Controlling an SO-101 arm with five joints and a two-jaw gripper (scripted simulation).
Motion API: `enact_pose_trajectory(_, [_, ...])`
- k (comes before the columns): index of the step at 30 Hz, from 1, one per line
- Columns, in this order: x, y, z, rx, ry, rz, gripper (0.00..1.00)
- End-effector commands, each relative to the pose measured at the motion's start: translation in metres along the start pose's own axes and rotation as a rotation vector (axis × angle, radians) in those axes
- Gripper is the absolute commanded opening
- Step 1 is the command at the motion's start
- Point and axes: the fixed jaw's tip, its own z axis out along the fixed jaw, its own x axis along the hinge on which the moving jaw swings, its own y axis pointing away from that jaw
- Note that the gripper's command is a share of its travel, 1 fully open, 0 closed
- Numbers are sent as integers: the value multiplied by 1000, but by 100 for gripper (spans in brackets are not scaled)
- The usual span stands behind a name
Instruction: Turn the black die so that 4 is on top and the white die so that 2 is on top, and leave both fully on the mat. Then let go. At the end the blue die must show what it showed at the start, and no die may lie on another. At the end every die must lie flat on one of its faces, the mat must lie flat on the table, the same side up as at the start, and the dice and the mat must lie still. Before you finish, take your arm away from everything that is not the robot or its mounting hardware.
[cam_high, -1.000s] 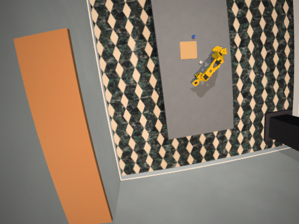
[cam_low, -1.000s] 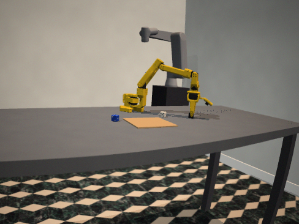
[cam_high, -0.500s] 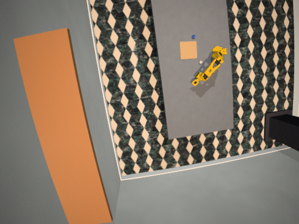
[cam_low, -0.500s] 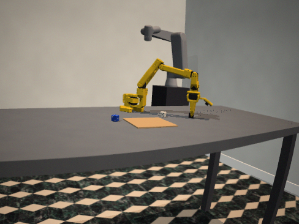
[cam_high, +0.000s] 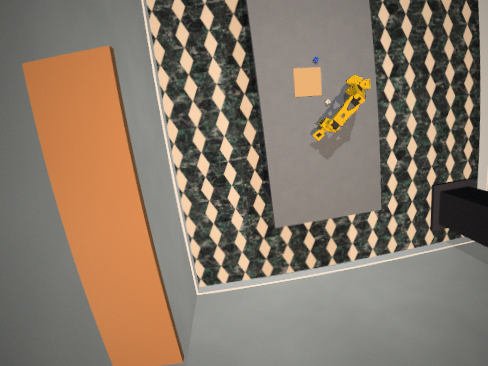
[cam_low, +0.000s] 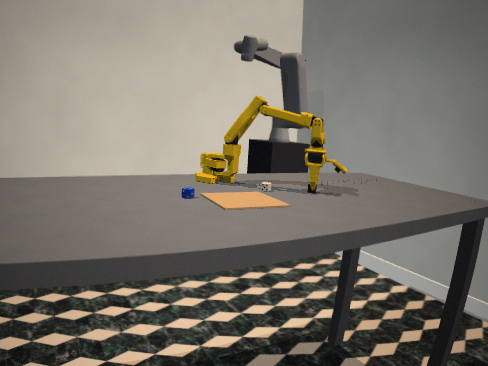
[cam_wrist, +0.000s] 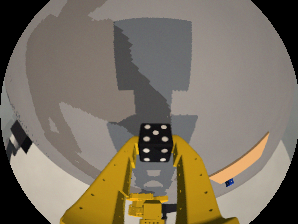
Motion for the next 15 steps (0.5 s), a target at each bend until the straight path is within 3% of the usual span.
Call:
enact_pose_trajectory(1, [-5,-2,-6,-1,-40,1,4])
enact_pose_trajectory(15, [-5,-2,-8,-1,-41,1,0])
